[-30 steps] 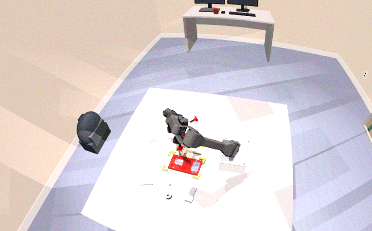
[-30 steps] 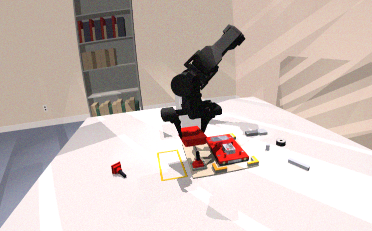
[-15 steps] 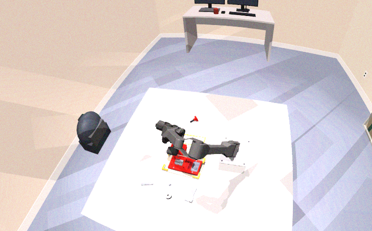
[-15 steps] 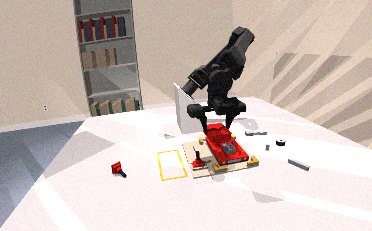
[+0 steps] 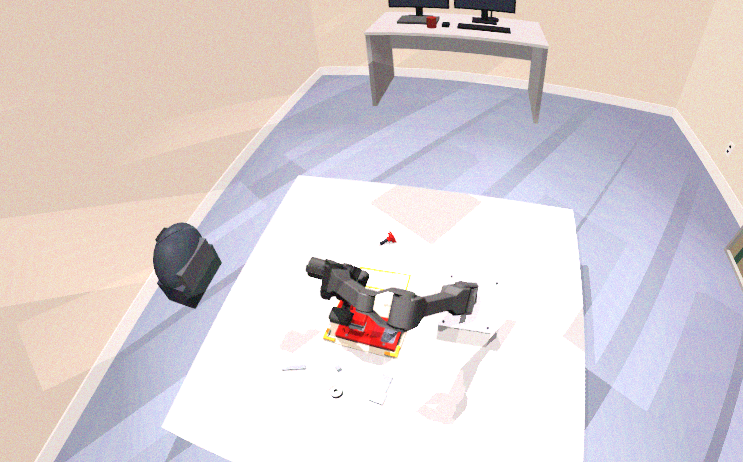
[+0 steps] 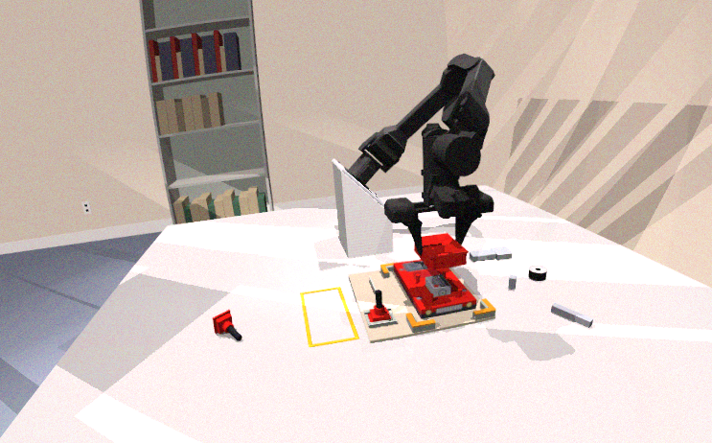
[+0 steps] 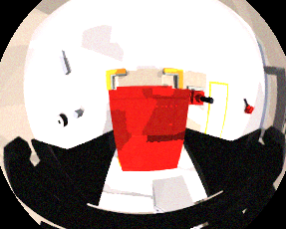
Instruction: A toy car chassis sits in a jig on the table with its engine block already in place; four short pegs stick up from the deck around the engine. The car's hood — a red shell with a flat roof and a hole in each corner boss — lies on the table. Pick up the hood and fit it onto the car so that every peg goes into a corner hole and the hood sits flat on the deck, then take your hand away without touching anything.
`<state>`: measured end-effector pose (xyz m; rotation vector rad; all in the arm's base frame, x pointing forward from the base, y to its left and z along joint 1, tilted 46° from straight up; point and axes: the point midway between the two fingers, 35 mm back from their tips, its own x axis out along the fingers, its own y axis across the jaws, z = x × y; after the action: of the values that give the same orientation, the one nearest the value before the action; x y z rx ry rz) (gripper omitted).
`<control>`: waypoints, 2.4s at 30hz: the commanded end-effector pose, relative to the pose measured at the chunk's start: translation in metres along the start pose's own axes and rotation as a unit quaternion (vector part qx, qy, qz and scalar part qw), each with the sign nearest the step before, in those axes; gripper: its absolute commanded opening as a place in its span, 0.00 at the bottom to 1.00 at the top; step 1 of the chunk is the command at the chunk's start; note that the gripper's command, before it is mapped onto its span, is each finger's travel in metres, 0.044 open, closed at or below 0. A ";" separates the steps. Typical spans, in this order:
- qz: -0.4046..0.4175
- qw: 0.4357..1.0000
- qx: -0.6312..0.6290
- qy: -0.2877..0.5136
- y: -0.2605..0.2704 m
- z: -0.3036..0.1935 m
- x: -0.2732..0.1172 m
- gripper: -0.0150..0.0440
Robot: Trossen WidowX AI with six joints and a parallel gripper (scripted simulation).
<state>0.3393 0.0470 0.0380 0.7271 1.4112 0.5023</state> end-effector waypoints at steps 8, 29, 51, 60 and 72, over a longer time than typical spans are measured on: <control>0.003 1.000 0.003 0.003 0.003 -0.004 0.044 0.25; 0.003 1.000 0.003 0.003 0.003 -0.005 0.047 0.25; 0.003 1.000 0.003 0.003 0.003 -0.005 0.051 0.25; 0.003 1.000 0.003 0.003 0.003 -0.005 0.054 0.25; 0.003 1.000 0.003 0.003 0.003 -0.005 0.058 0.25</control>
<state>0.3417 0.0888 0.0013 0.7327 1.4137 0.5062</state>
